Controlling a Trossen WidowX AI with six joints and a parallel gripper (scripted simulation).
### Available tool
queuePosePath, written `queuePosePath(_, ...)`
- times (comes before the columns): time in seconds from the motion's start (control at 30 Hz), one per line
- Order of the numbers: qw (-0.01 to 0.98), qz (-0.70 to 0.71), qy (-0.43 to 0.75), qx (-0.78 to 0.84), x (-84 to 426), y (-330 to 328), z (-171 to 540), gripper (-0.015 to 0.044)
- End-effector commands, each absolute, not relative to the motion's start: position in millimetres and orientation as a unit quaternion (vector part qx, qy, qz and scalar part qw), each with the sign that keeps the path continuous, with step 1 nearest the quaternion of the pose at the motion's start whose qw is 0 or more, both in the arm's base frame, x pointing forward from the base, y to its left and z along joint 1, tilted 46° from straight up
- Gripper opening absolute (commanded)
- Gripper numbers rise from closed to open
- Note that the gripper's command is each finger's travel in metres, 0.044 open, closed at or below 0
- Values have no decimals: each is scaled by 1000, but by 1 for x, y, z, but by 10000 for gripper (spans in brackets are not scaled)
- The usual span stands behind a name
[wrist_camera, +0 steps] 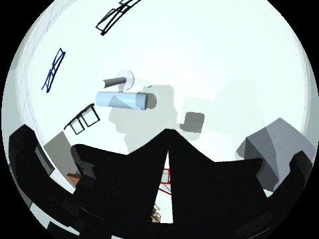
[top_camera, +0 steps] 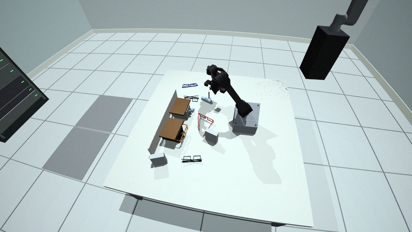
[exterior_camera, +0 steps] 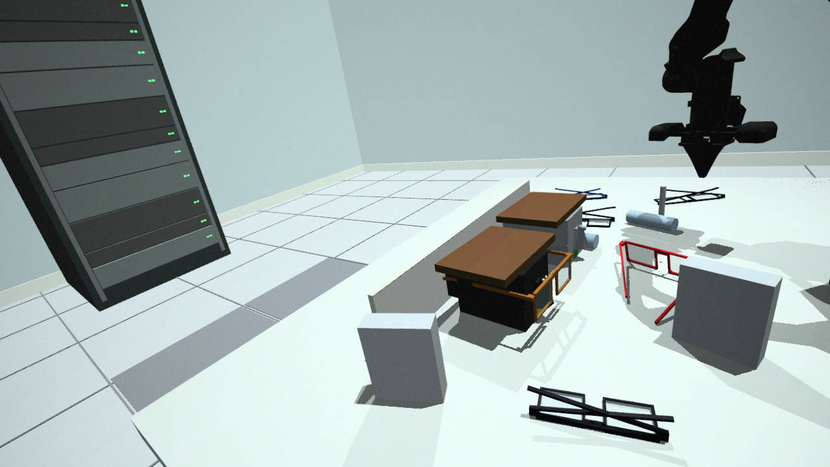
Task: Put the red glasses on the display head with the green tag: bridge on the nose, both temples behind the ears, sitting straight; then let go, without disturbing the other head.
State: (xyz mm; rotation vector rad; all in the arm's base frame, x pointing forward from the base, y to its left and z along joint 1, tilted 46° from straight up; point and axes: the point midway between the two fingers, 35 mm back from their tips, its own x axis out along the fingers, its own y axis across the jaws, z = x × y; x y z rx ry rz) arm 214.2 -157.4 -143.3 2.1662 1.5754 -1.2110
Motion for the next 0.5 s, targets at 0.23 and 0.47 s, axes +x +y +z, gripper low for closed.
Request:
queuePosePath(0.23, 107, -410, 528, 736, 206, -165, -131, 79)
queuePosePath(0.47, 107, -410, 528, 736, 206, -165, -131, 200)
